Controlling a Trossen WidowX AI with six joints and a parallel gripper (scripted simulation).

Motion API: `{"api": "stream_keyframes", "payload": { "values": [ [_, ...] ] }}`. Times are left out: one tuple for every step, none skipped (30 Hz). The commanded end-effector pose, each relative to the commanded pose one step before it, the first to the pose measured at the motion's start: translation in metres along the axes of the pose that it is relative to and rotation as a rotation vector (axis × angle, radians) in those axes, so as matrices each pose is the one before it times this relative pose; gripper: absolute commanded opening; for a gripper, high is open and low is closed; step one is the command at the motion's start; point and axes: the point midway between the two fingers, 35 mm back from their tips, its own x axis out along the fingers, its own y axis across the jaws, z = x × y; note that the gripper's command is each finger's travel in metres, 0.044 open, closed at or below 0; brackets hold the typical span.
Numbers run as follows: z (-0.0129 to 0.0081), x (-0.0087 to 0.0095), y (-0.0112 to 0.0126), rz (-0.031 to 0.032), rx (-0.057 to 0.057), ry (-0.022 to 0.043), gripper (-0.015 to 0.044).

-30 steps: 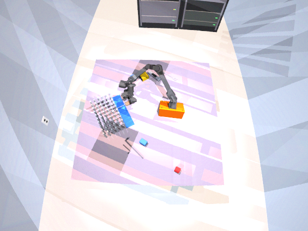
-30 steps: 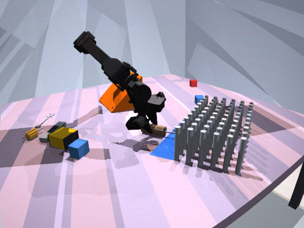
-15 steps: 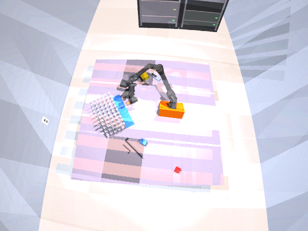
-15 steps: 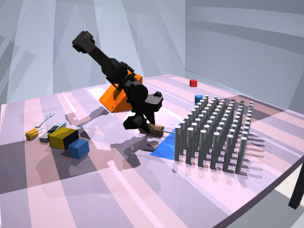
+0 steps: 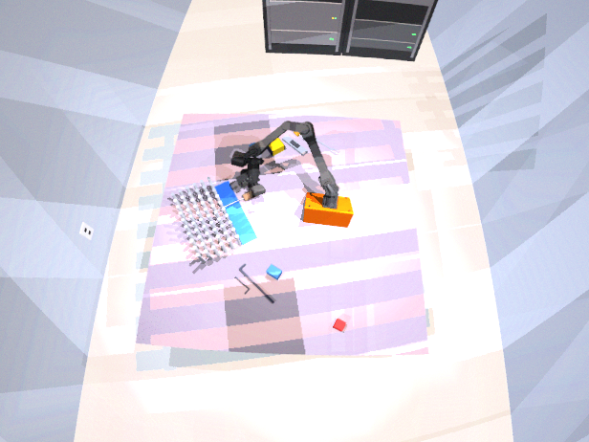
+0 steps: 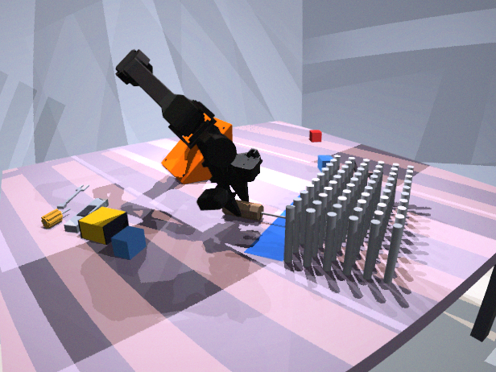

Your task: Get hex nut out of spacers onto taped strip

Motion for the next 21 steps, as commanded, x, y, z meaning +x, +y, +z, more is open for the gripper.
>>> {"api": "stream_keyframes", "payload": {
  "values": [
    [-0.00489,-0.00225,-0.00076,-0.00178,-0.0001,-0.00044,0.0],
    [-0.00068,-0.00019,0.0,-0.00001,0.0,0.00009,0.0],
    [-0.00068,-0.00019,0.0,-0.00001,0.0,0.00009,0.0],
    [-0.00068,-0.00019,0.0,-0.00001,0.0,0.00009,0.0],
    [-0.00068,-0.00019,0.0,-0.00001,0.0,0.00009,0.0],
    [-0.00068,-0.00019,0.0,-0.00001,0.0,0.00009,0.0],
    [-0.00068,-0.00019,0.0,-0.00001,0.0,0.00009,0.0],
    [-0.00068,-0.00019,0.0,-0.00001,0.0,0.00009,0.0],
    [-0.00068,-0.00019,0.0,-0.00001,0.0,0.00009,0.0],
    [-0.00068,-0.00019,0.0,-0.00001,0.0,0.00009,0.0],
    [-0.00068,-0.00019,0.0,-0.00001,0.0,0.00009,0.0],
    [-0.00068,-0.00019,0.0,-0.00001,0.0,0.00009,0.0],
    [-0.00068,-0.00019,0.0,-0.00001,0.0,0.00009,0.0],
    [-0.00068,-0.00019,0.0,-0.00001,0.0,0.00009,0.0],
    [-0.00068,-0.00019,0.0,-0.00001,0.0,0.00009,0.0],
    [-0.00068,-0.00019,0.0,-0.00001,0.0,0.00009,0.0],
    [-0.00068,-0.00019,0.0,-0.00001,0.0,0.00009,0.0],
    [-0.00068,-0.00019,0.0,-0.00001,0.0,0.00009,0.0],
    [-0.00068,-0.00019,0.0,-0.00001,0.0,0.00009,0.0],
    [-0.00068,-0.00019,0.0,-0.00001,0.0,0.00008,0.0],
    [-0.00068,-0.00019,0.0,-0.00001,0.0,0.00008,0.0]
  ]
}}
